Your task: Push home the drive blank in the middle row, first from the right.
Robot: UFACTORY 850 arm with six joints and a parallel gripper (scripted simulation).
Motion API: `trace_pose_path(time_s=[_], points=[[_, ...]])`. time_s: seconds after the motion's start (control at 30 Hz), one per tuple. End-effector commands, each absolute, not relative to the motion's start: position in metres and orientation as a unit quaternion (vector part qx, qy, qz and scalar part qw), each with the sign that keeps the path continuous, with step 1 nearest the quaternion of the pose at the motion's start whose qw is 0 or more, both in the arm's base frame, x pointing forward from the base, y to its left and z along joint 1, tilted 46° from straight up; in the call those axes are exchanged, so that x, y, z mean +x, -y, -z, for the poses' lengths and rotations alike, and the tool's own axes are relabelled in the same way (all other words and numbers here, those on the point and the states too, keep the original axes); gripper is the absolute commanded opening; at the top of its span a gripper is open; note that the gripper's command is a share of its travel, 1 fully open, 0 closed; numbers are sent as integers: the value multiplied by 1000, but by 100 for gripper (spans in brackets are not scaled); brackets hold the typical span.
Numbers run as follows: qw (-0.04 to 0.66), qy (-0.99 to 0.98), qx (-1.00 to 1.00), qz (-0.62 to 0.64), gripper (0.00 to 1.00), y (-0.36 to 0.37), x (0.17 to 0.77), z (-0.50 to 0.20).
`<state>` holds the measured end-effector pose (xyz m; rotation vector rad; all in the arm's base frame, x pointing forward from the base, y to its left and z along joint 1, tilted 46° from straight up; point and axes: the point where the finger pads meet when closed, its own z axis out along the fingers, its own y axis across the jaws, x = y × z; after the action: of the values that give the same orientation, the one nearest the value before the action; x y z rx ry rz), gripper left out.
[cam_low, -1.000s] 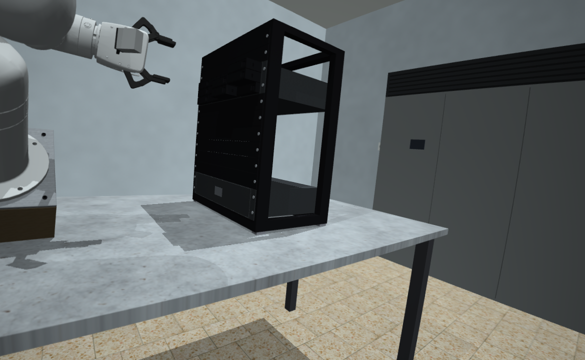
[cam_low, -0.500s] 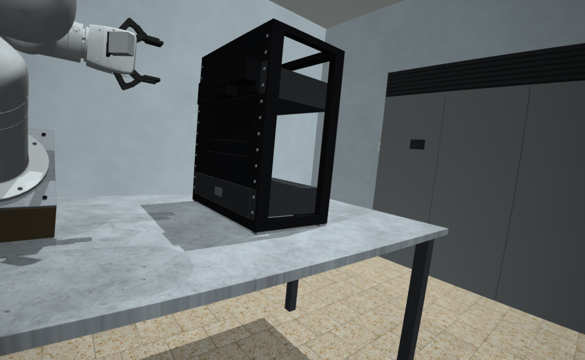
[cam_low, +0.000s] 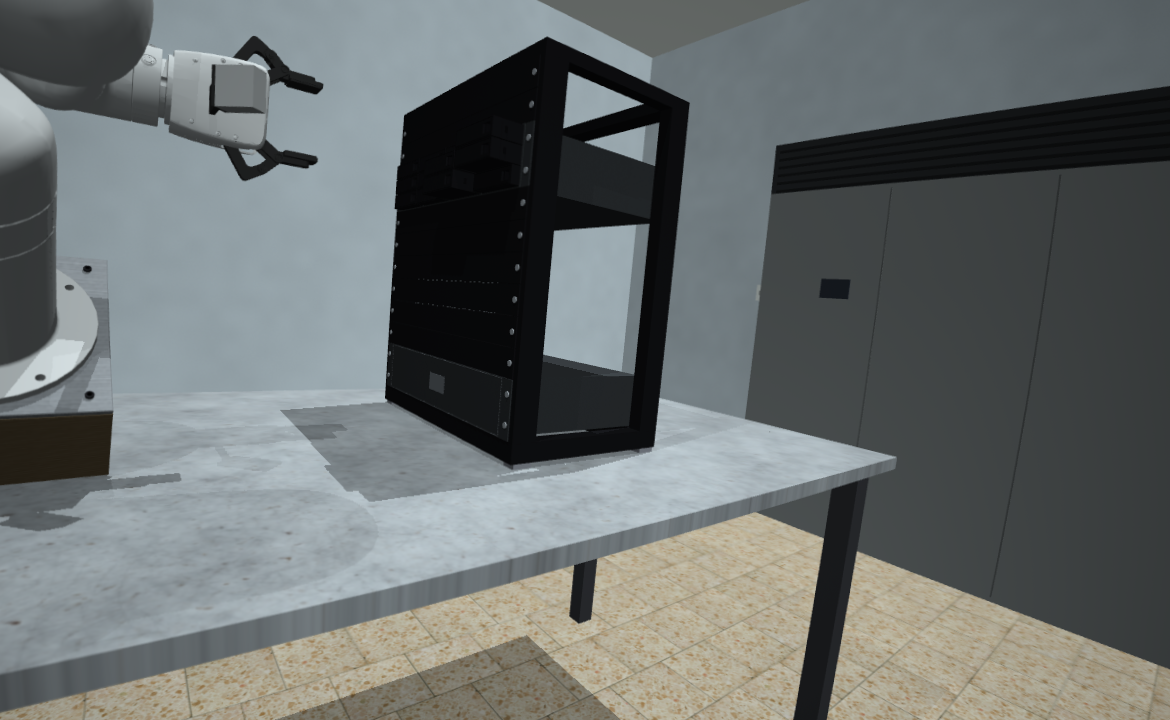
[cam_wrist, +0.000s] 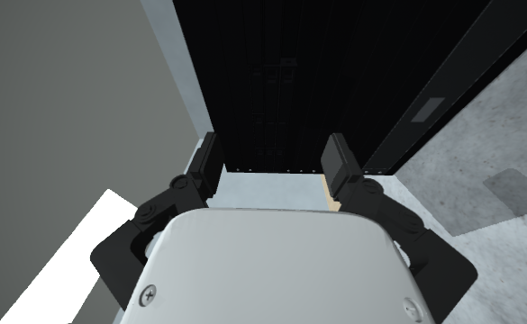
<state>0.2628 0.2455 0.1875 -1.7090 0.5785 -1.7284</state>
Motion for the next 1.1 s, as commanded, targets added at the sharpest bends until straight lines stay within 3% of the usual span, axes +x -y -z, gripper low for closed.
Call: trace_pose_path(time_s=[0.0,0.47,1.07], points=[[317,-220,-649,656,100,-246,263,-188],[317,-220,-648,657,100,-247,271,-187],[317,-220,-648,657,100,-258,353,-181]])
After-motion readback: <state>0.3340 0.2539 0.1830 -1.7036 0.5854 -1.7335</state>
